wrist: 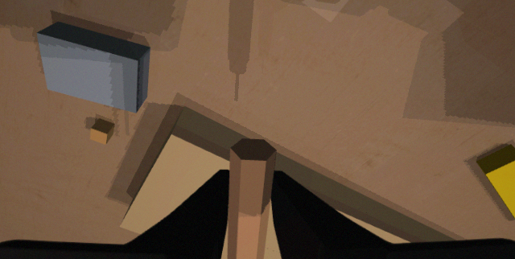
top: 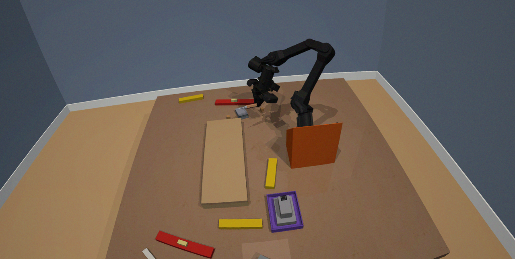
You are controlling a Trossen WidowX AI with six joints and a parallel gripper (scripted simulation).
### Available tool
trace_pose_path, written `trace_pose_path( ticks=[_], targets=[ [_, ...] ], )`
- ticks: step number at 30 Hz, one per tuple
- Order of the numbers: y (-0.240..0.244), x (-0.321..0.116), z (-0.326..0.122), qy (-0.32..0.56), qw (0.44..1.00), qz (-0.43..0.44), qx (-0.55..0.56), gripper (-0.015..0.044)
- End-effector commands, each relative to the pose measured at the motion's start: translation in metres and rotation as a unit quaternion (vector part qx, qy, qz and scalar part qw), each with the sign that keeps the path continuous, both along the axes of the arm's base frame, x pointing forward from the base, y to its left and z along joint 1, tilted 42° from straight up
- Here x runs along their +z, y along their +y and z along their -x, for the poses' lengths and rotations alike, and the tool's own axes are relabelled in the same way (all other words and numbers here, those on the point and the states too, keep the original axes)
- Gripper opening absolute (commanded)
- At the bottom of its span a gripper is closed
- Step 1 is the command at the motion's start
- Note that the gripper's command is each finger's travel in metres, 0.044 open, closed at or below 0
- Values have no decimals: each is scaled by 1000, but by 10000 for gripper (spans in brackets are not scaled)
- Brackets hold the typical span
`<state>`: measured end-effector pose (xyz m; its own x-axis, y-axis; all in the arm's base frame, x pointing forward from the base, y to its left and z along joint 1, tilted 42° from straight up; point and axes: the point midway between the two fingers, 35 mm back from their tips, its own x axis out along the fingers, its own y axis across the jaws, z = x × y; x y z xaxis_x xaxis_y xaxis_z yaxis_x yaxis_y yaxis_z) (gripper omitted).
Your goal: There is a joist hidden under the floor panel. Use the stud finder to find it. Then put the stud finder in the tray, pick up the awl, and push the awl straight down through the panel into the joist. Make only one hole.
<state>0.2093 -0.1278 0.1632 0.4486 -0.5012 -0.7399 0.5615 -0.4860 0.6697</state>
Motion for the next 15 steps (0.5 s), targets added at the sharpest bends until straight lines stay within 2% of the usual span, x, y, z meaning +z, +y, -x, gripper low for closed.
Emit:
trace_pose_path(
  ticks=[1, 15],
  targets=[
    [3, 1, -5, 2, 999, 15, 52, 0],
    [13, 10, -24, 13, 958, 119, 261, 0]
  ],
)
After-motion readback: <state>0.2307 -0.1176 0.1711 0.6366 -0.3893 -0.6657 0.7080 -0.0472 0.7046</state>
